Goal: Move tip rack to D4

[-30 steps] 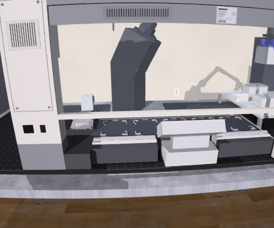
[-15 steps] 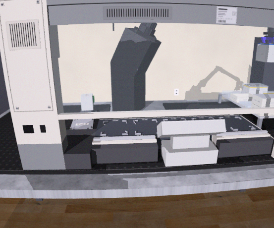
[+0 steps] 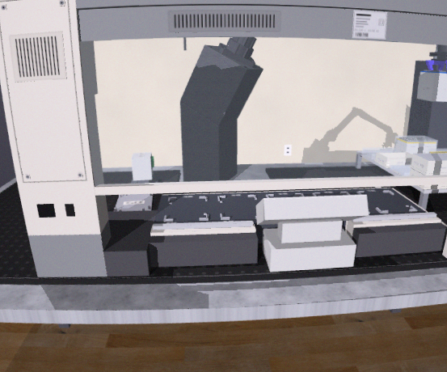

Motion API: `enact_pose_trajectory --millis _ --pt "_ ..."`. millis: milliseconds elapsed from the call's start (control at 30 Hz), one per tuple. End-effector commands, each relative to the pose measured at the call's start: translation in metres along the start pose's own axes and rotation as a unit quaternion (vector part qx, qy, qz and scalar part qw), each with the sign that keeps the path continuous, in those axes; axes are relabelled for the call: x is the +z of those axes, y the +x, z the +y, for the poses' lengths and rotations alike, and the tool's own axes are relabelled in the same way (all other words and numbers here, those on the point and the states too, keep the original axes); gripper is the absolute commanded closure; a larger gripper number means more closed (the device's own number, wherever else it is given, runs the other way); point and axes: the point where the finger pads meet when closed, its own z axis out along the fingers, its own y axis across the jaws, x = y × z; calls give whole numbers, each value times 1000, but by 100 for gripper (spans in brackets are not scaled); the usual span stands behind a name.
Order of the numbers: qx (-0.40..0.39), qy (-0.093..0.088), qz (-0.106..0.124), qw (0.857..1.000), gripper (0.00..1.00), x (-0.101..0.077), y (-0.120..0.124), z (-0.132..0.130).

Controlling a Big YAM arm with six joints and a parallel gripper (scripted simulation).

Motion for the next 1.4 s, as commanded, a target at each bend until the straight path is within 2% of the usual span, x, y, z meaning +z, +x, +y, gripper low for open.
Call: enact_pose_trajectory --millis 0,633,700,767,800,867,933,1033,1133,1233,1333,1367 --pt "-3 -2 -27 1000 100 -31 -17 8" --pt "-3 -2 -27 1000 100 -31 -17 8" --pt "-3 -3 -8 1000 100 -13 -5 22" --pt "-3 -3 -8 1000 100 -13 -5 22" --pt "1 -2 -30 1000 100 -26 -24 24" --pt "2 -2 -32 999 100 -32 -20 33" --pt "2 -3 -30 1000 100 -28 -19 44" --pt "-2 -3 -16 1000 100 -11 -14 64" --pt "-1 -4 -20 1000 100 -13 -17 79" --pt "6 -5 -45 999 100 -42 -30 87" --pt "6 -6 -44 999 100 -42 -29 92" --pt "4 -6 -35 999 100 -32 -27 100"
